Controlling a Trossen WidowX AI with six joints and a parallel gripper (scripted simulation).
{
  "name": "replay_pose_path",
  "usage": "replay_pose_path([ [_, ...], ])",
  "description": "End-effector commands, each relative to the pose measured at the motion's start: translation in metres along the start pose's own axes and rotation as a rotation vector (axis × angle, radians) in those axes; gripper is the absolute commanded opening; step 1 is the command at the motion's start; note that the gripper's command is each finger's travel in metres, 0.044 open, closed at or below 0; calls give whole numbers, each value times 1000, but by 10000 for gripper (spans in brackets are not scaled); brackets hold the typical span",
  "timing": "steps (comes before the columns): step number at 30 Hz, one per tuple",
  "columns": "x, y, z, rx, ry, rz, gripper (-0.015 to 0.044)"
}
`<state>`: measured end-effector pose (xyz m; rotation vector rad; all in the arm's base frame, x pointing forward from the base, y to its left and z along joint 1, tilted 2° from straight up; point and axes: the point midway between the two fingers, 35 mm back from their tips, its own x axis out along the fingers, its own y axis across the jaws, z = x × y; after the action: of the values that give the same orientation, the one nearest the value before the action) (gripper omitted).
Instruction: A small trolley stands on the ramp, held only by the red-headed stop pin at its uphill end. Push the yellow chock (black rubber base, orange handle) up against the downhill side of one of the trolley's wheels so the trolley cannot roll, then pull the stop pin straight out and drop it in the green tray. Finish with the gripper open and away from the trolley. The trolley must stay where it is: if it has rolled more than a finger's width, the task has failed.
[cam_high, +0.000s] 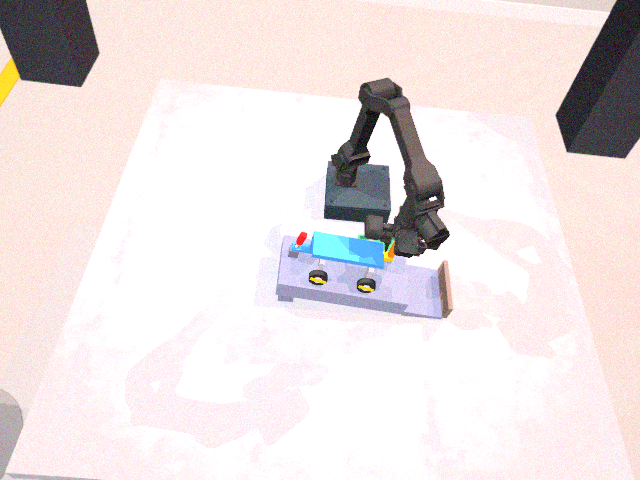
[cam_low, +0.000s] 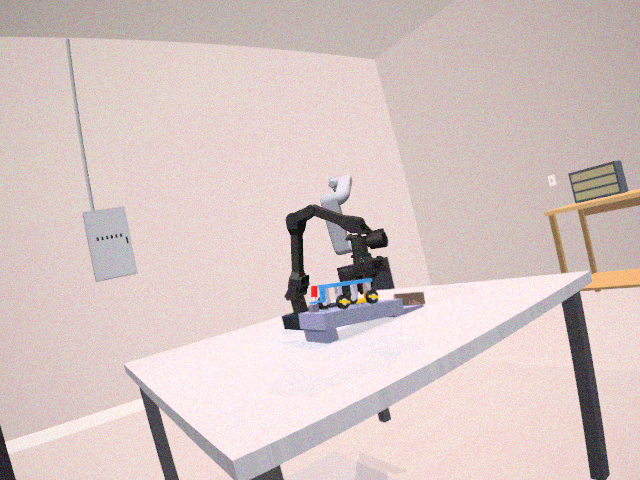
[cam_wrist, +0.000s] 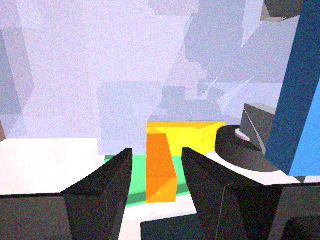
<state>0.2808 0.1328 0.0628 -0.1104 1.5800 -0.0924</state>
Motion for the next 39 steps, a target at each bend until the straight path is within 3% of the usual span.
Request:
replay_pose_path([
  [1, -3, 0, 0, 1, 0, -2, 190],
  [19, -60, 1, -1, 1, -4, -5, 190],
  [23, -50, 1, -1, -3, 3, -5, 295],
  [27, -54, 1, 3, -70, -30, 6, 190],
  [35, -70, -8, 26, -369, -183, 26, 190],
  [39, -72, -31, 35, -499, -176, -17, 190],
])
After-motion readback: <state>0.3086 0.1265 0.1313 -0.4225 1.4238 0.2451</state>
